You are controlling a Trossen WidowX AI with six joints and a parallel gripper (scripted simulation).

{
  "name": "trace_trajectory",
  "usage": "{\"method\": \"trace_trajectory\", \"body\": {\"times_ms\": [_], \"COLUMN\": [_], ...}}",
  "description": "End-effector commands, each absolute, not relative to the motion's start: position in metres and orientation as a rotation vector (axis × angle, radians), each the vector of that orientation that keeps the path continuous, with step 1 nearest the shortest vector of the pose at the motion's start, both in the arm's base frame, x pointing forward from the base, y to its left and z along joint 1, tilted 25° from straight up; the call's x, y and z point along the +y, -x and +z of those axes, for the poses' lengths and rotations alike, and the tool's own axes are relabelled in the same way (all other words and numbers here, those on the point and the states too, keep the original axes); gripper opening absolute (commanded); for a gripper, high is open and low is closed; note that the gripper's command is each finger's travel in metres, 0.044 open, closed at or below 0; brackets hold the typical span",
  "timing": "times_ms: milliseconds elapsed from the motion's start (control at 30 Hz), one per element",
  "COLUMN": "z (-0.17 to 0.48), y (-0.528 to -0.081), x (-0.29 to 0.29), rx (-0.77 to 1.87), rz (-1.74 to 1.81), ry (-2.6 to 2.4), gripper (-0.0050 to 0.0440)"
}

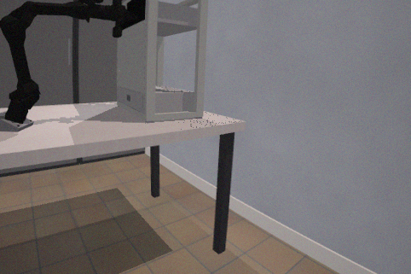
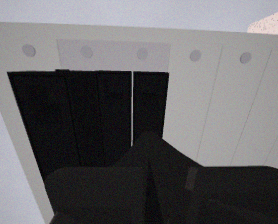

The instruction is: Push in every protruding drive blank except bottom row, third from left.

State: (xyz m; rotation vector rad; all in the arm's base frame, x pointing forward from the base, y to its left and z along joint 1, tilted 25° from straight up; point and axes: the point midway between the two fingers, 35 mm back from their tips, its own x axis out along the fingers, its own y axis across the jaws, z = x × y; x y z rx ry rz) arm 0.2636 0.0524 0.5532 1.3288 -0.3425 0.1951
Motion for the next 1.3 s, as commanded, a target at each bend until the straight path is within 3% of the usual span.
{"method": "trace_trajectory", "body": {"times_ms": [0, 1267], "z": [0.567, 0.536], "y": [-0.258, -0.185], "x": [0.049, 0.054], "rx": [-0.376, -0.377], "rz": [0.22, 0.22], "ry": [-1.346, -1.345], "gripper": [0.0, 0.0]}}
